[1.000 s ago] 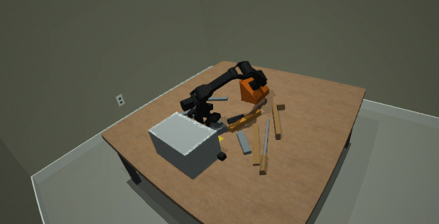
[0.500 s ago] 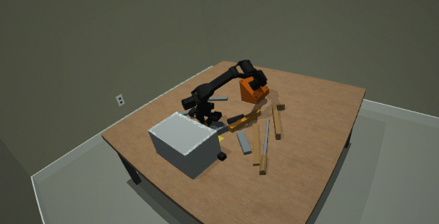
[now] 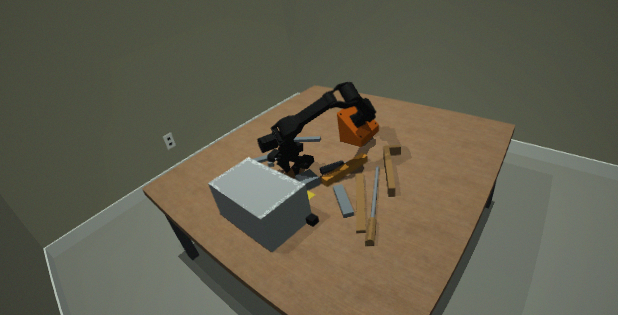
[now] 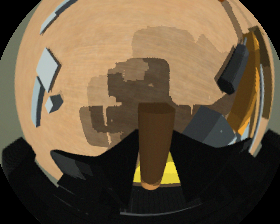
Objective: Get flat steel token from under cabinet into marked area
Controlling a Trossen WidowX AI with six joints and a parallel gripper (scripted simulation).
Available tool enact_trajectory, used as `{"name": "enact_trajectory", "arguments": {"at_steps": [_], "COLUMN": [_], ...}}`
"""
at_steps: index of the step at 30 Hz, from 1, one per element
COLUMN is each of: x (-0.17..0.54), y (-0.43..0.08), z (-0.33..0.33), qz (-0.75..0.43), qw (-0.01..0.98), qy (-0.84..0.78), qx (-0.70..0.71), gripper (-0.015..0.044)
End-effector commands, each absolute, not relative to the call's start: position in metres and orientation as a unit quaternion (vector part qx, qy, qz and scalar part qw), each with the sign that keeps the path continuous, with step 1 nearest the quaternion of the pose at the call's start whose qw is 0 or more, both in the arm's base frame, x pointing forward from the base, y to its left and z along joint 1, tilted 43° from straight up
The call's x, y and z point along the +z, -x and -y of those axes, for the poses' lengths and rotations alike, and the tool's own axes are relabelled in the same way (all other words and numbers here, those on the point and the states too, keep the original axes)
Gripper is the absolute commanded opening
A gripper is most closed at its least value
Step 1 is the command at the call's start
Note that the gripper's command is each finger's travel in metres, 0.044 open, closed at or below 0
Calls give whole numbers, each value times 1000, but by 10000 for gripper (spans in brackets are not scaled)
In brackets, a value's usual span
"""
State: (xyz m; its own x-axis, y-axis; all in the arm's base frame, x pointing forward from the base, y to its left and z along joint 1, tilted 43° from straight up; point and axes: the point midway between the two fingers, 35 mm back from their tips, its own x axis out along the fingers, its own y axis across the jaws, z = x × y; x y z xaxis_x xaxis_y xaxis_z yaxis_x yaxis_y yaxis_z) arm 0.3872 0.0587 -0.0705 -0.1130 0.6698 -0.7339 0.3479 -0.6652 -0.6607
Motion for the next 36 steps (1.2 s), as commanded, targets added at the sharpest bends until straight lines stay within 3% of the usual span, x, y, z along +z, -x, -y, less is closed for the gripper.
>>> {"name": "enact_trajectory", "arguments": {"at_steps": [1, 36], "x": [-72, -79], "y": [-383, -349], "z": [-57, -45], "qz": [390, 390], "qw": [126, 126], "qy": [653, 653], "qx": [637, 637], "gripper": [0, 0]}}
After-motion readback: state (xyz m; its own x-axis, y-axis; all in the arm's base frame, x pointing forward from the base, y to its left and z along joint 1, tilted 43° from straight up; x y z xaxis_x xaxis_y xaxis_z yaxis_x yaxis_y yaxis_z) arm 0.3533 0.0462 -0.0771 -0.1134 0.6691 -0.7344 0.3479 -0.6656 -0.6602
